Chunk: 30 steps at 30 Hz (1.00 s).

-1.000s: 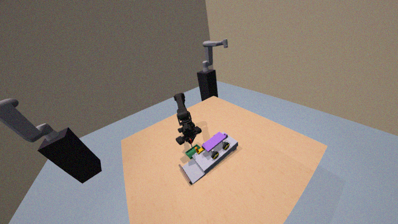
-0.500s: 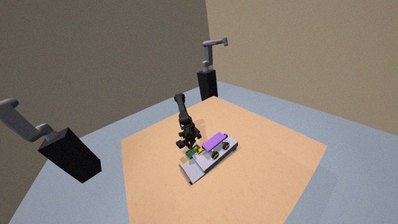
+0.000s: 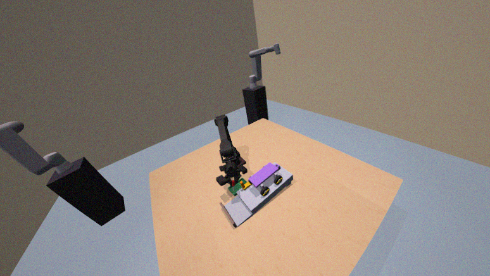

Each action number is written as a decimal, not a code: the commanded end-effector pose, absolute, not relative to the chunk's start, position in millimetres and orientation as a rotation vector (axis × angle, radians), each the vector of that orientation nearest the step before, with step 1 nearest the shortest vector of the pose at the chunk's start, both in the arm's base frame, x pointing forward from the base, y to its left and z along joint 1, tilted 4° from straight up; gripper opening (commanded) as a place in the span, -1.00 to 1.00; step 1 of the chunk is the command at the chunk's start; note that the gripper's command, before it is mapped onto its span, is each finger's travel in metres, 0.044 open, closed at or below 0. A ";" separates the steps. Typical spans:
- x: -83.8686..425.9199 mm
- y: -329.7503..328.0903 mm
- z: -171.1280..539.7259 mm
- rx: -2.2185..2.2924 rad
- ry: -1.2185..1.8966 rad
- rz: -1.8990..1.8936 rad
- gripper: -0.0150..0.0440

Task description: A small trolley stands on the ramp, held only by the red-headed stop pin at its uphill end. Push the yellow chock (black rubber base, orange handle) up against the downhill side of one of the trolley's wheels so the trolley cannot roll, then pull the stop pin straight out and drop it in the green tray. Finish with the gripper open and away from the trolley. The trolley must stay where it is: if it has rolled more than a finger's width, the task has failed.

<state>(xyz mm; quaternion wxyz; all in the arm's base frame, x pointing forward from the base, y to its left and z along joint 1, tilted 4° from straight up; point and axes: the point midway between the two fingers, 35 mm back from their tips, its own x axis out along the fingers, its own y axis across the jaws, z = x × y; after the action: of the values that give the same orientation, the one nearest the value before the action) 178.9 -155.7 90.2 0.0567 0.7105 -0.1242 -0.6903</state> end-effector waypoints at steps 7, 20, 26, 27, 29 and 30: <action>179.6 -149.3 87.0 2.152 -0.379 -2.091 0.15; 180.5 -141.0 82.5 2.153 -0.379 -2.091 0.15; 180.8 -137.3 80.2 2.153 -0.378 -2.092 0.15; 180.9 -136.7 79.8 2.153 -0.378 -2.092 0.15; 181.0 -135.5 79.0 2.153 -0.378 -2.092 0.15; 181.1 -134.9 78.5 2.153 -0.378 -2.092 0.15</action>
<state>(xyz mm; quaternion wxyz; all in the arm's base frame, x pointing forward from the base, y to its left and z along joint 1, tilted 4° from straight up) 180.7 -136.7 80.0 0.0575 0.7104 -0.1217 -0.6908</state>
